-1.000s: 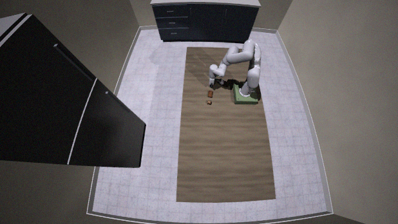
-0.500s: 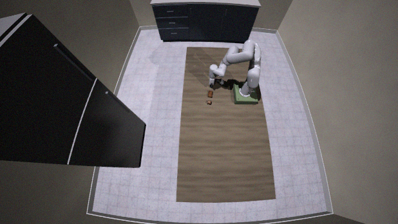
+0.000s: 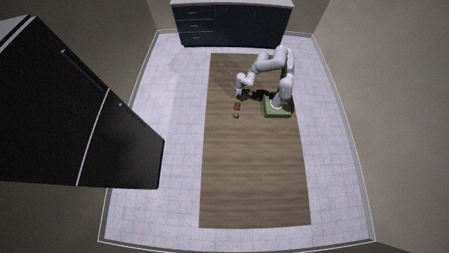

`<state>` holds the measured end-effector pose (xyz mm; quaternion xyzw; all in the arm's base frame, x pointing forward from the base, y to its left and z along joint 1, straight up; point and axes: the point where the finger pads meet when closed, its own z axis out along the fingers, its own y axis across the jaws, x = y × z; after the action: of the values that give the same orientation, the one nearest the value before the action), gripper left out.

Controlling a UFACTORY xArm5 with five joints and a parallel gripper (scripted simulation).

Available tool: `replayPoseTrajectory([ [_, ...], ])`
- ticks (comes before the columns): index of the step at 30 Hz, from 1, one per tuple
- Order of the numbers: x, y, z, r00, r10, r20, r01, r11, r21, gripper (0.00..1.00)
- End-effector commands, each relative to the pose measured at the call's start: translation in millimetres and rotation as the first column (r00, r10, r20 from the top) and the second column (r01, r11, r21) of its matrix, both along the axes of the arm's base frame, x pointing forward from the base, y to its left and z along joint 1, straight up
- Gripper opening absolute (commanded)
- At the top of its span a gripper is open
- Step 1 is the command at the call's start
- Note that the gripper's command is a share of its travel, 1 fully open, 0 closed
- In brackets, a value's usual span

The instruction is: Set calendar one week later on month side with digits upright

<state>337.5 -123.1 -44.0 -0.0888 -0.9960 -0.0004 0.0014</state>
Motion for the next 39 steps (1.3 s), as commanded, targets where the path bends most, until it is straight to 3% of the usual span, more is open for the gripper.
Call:
replayPoseTrajectory([
  [1, 1, 0, 0.7, 1.0, 0.0, 0.003, 0.0, 1.0, -0.001, 0.35],
  [9, 1, 0, 0.7, 1.0, 0.0, 0.003, 0.0, 1.0, -0.001, 0.47],
  [24, 1, 0, 3.7, 1.0, 0.0, 0.003, 0.0, 1.0, -0.001, 0.47],
  [32, 1, 0, 33.0, 1.0, 0.0, 0.003, 0.0, 1.0, -0.001, 0.47],
  [34, 1, 0, 33.0, 1.0, 0.0, 0.003, 0.0, 1.0, -0.001, 0.47],
  [39, 1, 0, 60.6, 1.0, 0.0, 0.003, 0.0, 1.0, -0.001, 0.47],
])
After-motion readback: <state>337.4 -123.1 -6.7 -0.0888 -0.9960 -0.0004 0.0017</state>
